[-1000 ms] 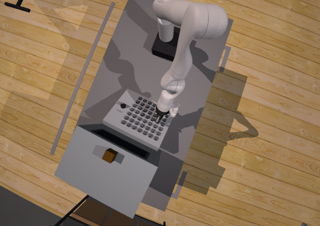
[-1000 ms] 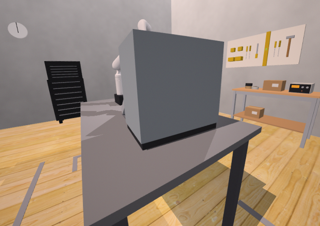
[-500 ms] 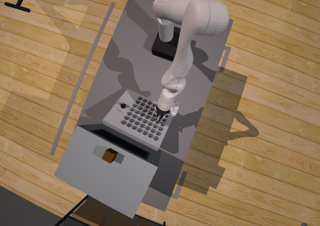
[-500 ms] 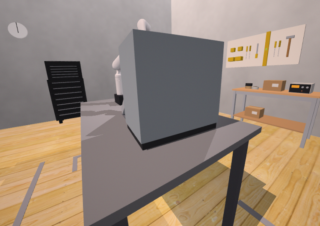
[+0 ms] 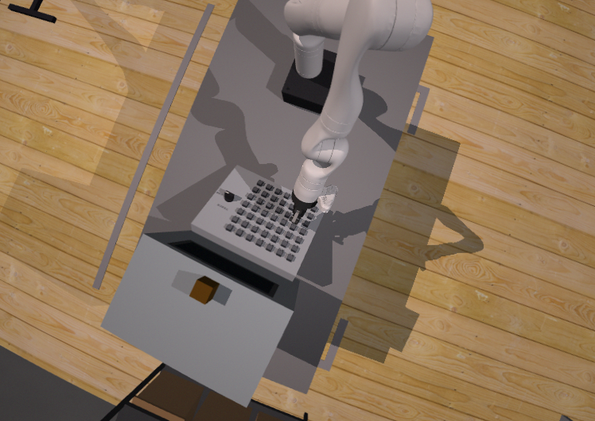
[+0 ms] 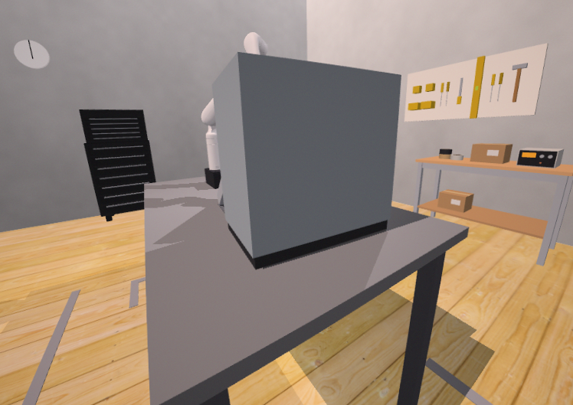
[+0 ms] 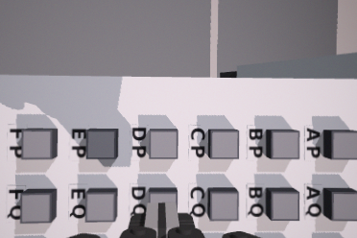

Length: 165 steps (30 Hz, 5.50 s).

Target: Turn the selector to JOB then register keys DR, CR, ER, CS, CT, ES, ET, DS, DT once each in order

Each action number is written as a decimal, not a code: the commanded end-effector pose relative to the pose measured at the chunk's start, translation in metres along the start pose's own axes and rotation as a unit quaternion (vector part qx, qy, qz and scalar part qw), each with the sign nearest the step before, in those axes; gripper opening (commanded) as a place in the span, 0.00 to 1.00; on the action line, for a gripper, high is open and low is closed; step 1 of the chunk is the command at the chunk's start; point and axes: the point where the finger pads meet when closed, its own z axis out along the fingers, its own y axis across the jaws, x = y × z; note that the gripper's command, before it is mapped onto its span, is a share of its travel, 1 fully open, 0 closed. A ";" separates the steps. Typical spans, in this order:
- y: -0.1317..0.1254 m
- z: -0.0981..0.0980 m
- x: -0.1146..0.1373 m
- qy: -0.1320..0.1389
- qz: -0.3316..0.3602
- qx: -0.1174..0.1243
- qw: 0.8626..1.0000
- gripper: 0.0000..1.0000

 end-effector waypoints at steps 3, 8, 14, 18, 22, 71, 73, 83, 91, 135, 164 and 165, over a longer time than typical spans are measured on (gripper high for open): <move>0.001 -0.003 0.000 0.001 0.000 -0.001 1.000 0.10; 0.001 -0.004 0.000 0.001 0.000 -0.001 1.000 0.10; -0.008 -0.004 0.000 0.001 0.000 -0.001 1.000 0.10; -0.038 -0.004 0.000 0.001 0.000 -0.001 1.000 0.10; -0.063 -0.004 0.000 0.001 0.000 -0.001 1.000 0.10; -0.067 0.018 0.000 0.001 0.000 -0.001 1.000 0.10; -0.067 0.018 0.000 0.001 0.000 -0.001 1.000 0.10; -0.067 0.020 0.000 0.001 0.000 -0.001 1.000 0.10; -0.067 0.023 0.000 0.001 0.000 -0.001 1.000 0.10; -0.067 0.028 0.000 0.001 0.000 -0.001 1.000 0.10; -0.067 0.029 0.000 0.001 0.000 -0.001 1.000 0.10; -0.067 0.029 0.000 0.001 0.000 -0.001 1.000 0.10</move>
